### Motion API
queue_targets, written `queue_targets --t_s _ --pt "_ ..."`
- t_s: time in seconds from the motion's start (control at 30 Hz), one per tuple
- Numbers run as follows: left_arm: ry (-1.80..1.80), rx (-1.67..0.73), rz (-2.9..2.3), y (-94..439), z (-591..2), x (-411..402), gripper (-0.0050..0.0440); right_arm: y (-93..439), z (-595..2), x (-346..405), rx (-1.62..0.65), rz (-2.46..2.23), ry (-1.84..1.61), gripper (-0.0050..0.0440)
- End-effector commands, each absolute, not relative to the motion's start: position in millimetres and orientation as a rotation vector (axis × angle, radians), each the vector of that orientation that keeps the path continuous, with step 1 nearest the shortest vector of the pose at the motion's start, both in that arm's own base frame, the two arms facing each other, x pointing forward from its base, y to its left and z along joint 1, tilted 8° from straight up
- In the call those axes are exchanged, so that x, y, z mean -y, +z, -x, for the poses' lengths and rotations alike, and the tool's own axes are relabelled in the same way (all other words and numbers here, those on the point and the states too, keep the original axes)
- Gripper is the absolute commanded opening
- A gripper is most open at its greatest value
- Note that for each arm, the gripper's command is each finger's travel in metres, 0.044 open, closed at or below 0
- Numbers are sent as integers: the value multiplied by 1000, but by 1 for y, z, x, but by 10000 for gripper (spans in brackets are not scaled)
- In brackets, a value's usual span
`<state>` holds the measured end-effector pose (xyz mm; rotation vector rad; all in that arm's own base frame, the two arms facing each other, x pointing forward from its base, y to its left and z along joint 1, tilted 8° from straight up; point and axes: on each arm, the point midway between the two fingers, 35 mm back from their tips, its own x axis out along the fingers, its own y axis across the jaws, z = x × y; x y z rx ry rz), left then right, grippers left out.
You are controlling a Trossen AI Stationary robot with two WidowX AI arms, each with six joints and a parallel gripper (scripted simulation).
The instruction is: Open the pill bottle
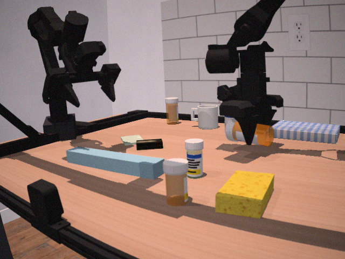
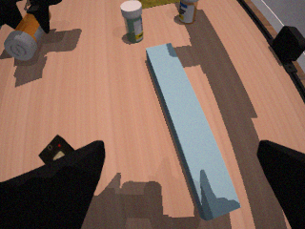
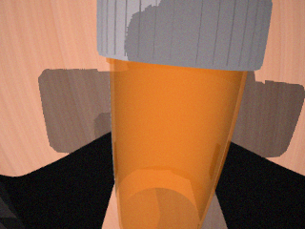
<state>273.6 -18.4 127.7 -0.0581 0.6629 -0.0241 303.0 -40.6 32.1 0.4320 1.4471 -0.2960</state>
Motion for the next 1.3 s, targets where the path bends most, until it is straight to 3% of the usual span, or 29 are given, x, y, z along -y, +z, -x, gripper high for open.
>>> queue_targets --t_s 0.0,0.8,1.27 --pt "-24 -663 58 128 -274 18 440 45 -305 42 -1433 -432 -294 0" --pt "-24 -663 58 128 -274 18 440 128 -290 46 -1433 -432 -294 0" --pt "-24 -663 58 128 -274 18 440 132 -293 22 -1441 -361 -231 0"
